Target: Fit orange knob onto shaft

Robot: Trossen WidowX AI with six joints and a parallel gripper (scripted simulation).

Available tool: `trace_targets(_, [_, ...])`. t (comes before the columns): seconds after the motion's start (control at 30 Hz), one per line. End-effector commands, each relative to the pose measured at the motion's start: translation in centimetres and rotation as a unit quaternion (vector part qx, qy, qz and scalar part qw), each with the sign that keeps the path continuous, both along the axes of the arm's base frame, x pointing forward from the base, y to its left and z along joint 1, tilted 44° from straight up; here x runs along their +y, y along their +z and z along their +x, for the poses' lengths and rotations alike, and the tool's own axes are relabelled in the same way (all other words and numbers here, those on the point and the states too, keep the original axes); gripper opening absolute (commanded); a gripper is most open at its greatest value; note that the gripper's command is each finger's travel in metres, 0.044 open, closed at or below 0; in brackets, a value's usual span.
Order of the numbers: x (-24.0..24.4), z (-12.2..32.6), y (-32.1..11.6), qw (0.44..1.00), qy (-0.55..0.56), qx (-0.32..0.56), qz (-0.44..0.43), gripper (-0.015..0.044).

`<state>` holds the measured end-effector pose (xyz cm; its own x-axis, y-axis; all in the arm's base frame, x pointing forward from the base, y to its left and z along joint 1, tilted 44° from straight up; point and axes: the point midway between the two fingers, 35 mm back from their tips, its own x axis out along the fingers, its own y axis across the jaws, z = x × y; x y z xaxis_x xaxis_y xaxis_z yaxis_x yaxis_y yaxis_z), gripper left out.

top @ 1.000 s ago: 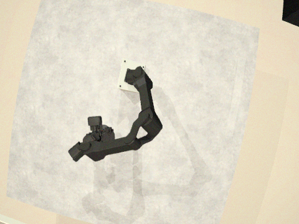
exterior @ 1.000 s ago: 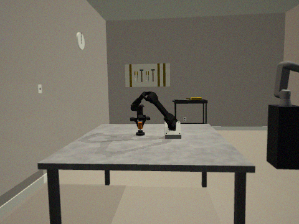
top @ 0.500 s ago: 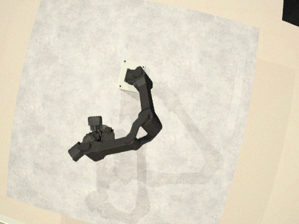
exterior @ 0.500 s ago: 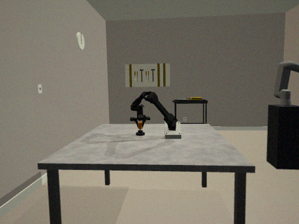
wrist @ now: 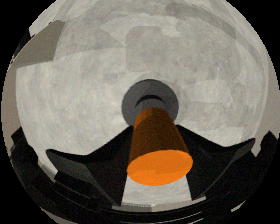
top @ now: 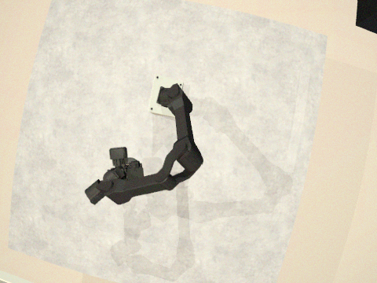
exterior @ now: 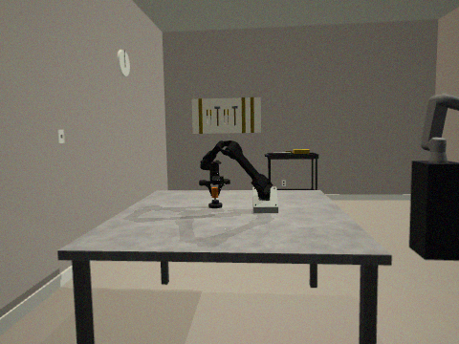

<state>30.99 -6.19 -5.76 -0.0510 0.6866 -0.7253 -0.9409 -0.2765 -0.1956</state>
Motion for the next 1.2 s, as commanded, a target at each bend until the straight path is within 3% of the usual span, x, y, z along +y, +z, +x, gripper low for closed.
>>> trace_targets(0.0, [0.05,0.18,-0.13,1.000,-0.001,-0.003,0.000,0.0000])
trace_targets(1.17, [0.38,-0.13,-0.07,1.000,0.018,-0.020,0.001,0.0000])
